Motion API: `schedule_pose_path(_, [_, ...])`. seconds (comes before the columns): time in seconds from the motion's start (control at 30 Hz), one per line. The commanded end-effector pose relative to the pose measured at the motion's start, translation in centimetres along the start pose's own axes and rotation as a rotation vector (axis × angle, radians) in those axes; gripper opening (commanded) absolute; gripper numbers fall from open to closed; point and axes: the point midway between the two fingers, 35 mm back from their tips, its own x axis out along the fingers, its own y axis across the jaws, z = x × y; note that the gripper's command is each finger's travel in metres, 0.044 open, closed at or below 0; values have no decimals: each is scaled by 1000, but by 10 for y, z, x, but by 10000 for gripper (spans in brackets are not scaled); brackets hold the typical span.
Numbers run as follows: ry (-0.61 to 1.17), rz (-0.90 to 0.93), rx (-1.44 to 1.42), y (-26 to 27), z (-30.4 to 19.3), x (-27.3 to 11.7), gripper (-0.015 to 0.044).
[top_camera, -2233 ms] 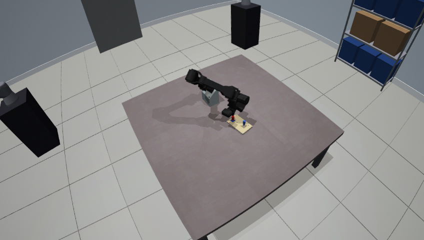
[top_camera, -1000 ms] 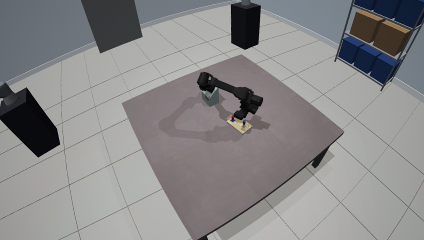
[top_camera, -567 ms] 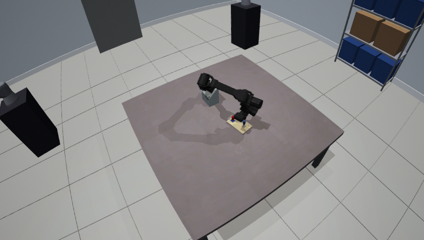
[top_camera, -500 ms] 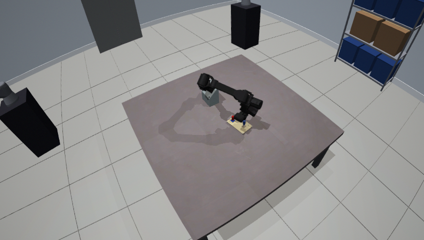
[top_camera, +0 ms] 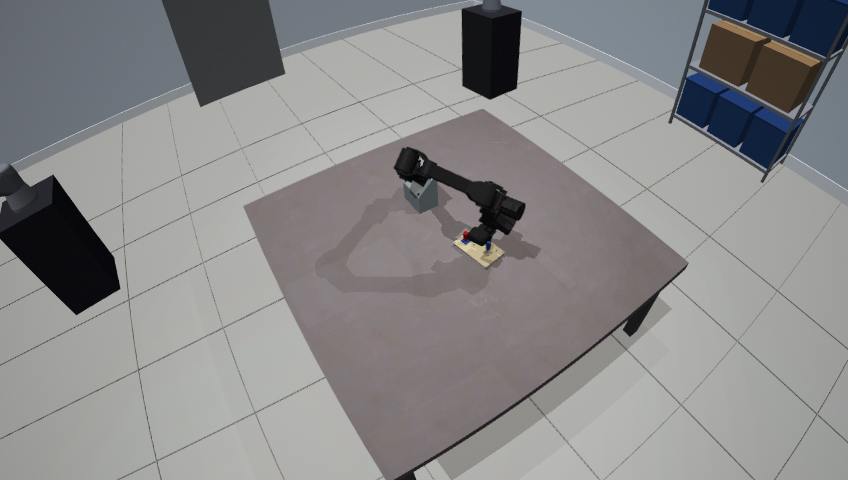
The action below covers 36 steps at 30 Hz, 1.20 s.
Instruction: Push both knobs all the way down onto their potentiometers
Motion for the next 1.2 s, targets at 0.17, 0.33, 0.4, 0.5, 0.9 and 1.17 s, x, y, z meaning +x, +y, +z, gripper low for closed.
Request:
schedule_pose_path(0.17, [0,-6,-5,-1,0,3,0])
schedule_pose_path(0.33, [0,-6,-5,-1,0,4,0])
schedule_pose_path(0.4, [0,-6,-5,-1,0,4,0])
schedule_pose_path(0.5, [0,-6,-5,-1,0,5,0])
schedule_pose_path(0.9, [0,-6,-5,-1,0,5,0])
schedule_pose_path(1.17, [0,-6,-5,-1,0,6,0])
